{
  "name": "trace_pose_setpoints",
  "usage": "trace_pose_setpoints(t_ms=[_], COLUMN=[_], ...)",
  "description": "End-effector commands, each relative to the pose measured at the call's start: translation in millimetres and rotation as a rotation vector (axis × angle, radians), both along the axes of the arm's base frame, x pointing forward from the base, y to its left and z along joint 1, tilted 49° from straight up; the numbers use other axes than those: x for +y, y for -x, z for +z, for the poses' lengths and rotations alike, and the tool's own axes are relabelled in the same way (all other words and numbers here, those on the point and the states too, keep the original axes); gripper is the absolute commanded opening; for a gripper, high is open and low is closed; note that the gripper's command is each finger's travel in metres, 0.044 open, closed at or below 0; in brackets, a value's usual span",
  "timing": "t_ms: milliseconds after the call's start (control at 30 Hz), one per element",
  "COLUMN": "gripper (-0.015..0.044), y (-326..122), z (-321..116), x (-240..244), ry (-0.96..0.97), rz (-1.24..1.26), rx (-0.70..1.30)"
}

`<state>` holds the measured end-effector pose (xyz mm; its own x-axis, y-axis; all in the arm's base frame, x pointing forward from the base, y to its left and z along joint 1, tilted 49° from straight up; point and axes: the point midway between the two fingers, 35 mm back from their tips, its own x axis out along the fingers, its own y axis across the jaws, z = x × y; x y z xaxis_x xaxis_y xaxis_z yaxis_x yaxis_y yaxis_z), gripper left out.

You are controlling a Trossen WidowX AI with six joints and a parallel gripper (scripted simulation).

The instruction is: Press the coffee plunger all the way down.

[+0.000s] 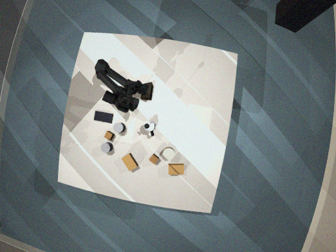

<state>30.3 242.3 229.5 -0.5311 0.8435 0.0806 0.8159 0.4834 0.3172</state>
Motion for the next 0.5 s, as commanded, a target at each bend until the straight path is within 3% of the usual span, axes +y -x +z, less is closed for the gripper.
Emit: trace_pose_setpoints(t_ms=[0,200,467], gripper=[0.0426,0.044,0.044], y=[-1.7,-39.7,-78.6], z=[0.3,-9.1,-80.4], x=[2.3,54.6,103.8], ry=[-0.002,0.028,0.388], rz=[-0.01,-0.261,-0.491], rx=[-0.001,-0.107,-0.642])
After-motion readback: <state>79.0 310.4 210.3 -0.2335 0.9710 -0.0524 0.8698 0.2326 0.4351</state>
